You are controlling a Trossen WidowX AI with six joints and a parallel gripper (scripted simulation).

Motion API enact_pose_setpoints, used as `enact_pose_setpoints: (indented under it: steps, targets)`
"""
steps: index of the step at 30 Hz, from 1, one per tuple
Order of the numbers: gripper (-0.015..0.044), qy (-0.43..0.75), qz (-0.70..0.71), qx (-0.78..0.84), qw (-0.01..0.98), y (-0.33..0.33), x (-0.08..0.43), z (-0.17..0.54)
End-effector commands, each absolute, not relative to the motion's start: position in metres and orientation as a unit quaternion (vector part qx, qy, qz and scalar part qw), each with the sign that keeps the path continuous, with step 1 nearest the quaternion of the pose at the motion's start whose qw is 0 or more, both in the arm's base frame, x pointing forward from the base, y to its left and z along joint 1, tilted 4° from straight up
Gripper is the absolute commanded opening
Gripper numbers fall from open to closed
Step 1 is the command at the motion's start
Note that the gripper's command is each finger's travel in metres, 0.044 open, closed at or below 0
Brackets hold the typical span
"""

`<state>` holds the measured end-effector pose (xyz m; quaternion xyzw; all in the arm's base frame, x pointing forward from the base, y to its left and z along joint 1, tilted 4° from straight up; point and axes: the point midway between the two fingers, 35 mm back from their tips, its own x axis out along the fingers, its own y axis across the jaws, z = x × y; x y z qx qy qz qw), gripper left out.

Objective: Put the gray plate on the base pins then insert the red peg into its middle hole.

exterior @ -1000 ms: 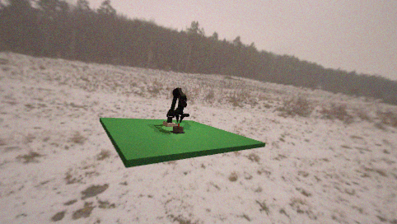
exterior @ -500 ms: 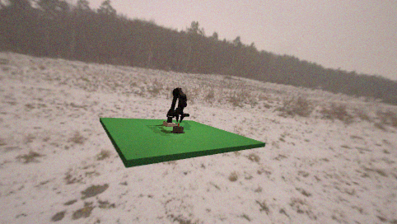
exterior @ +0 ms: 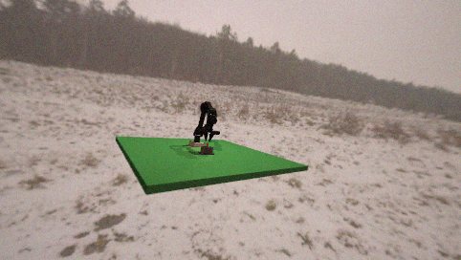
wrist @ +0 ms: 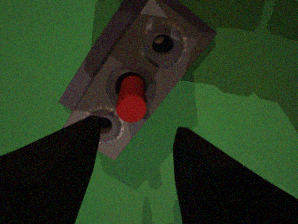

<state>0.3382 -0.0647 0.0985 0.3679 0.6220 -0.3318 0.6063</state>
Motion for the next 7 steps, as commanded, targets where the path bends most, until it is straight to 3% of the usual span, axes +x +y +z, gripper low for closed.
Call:
enact_pose_setpoints:
  steps: [1, 7]
  targets:
    - [0.015, 0.62, -0.331, 0.368, 0.609, -0.0648, 0.3381, 0.1023]
    - [0.015, 0.62, -0.331, 0.368, 0.609, -0.0645, 0.3365, 0.1048]
